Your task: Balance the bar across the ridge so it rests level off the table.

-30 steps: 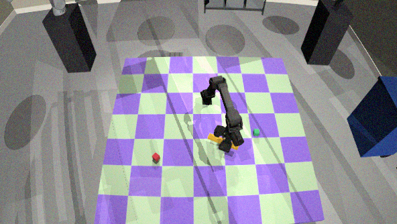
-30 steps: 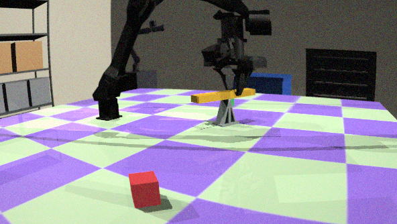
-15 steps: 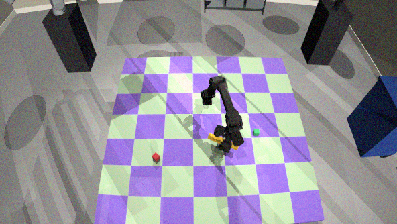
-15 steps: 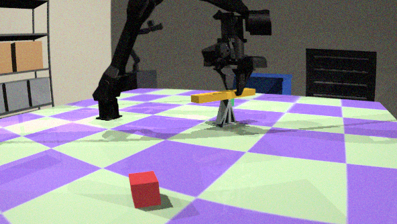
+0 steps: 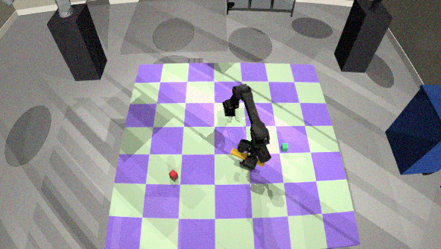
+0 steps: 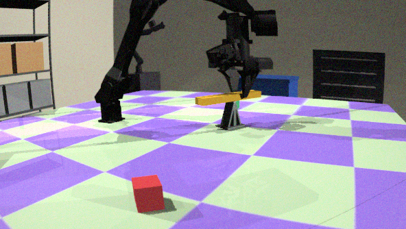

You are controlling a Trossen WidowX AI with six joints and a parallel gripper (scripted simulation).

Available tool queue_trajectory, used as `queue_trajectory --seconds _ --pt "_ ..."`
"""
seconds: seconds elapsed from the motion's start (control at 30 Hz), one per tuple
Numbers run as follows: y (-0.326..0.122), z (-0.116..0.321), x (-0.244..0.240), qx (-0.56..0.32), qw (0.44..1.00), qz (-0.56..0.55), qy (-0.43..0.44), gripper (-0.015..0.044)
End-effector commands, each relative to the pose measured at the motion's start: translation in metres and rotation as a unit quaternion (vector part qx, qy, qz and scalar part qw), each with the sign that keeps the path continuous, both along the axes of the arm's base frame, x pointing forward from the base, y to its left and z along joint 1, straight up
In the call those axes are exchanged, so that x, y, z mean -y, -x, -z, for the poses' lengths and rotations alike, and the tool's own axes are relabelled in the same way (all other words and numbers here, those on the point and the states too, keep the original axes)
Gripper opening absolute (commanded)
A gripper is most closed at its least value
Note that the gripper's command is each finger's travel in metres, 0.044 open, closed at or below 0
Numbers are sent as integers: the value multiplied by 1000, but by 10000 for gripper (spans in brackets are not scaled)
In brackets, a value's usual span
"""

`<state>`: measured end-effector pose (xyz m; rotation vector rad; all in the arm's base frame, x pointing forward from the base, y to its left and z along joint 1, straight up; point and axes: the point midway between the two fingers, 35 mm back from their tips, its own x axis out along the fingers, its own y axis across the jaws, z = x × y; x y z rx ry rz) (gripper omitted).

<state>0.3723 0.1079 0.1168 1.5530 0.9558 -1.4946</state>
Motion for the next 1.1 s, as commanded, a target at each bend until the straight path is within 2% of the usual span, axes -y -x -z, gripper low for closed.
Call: queue_trajectory --seconds 0.0,0.07,0.4,0.53,0.8,1.07 --pt "0 0 0 0 1000 0 0 185" --pt "0 0 0 0 1000 0 0 185" --pt "0 0 0 0 1000 0 0 440" --pt "-1 -8 0 3 1000 0 -1 440" --pt "5 -97 2 35 999 0 -10 440" --pt "5 -99 2 35 999 0 -10 440"
